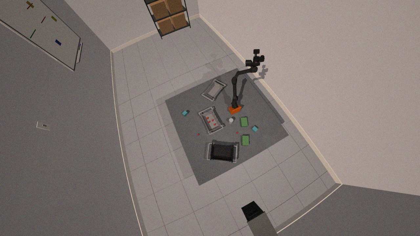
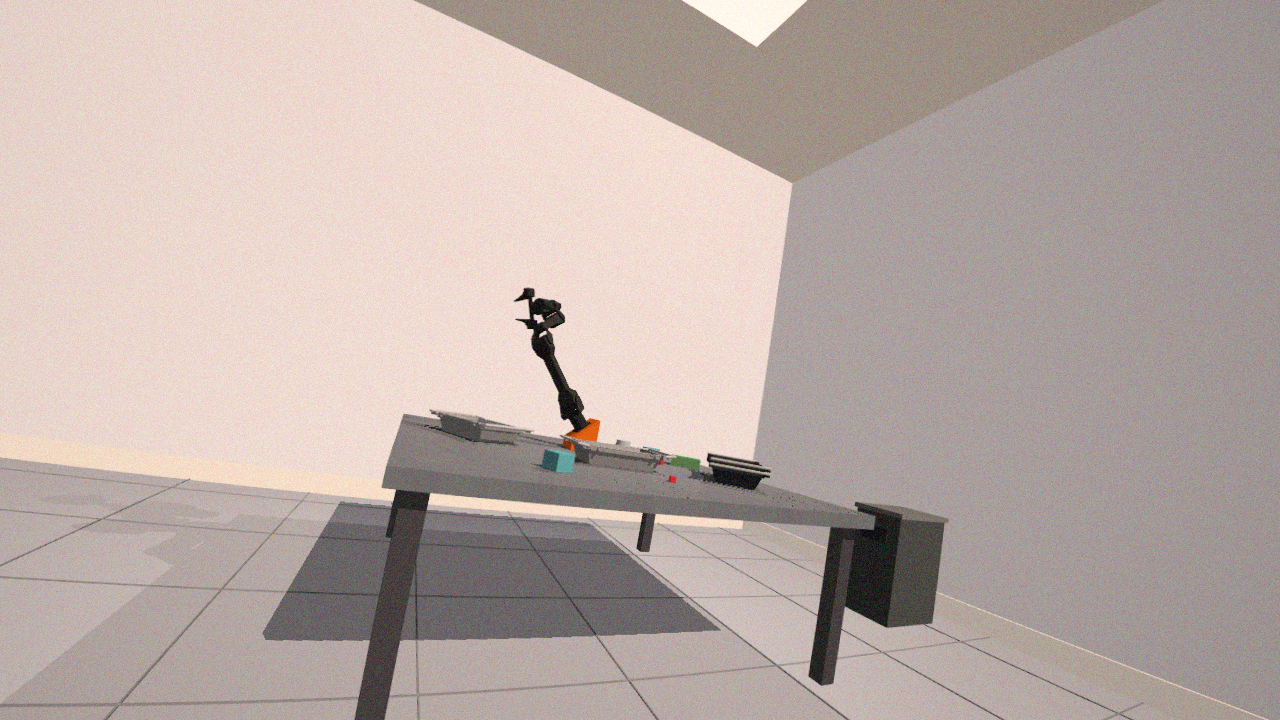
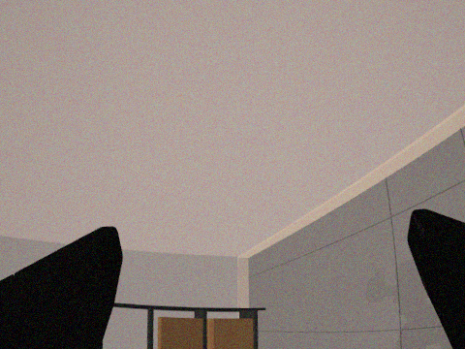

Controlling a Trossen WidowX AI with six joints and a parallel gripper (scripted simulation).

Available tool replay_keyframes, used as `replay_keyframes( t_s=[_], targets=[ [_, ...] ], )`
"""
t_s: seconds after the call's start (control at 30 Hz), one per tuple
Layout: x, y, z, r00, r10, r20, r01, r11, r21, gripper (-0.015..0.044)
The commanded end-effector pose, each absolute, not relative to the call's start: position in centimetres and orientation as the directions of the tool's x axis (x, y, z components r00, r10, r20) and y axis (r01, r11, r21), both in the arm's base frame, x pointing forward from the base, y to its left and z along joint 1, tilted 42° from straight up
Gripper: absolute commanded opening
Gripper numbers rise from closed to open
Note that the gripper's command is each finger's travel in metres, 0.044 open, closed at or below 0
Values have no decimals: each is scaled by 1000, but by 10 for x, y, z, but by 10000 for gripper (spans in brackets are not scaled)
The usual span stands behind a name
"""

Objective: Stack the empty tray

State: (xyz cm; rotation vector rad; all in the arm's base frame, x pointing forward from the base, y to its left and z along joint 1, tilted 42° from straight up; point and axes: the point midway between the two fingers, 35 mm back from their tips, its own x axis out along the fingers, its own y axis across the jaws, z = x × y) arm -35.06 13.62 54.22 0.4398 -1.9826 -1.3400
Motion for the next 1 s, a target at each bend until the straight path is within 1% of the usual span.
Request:
replay_keyframes(
  t_s=[0.0, 0.23, 0.37, 0.53, 0.7, 0.83, 0.97],
  targets=[
    [-351, 136, 542, -702, -617, 355, 99, 409, 907, 374],
    [-350, 138, 542, -705, -613, 357, 105, 407, 907, 190],
    [-342, 173, 543, -760, -517, 394, 201, 390, 899, 85],
    [-331, 232, 543, -829, -343, 443, 310, 378, 872, 84],
    [-309, 298, 537, -871, -125, 474, 417, 321, 850, 84],
    [-282, 350, 530, -875, 62, 481, 480, 249, 841, 84],
    [-246, 394, 522, -848, 237, 475, 518, 174, 838, 84]
  ],
)
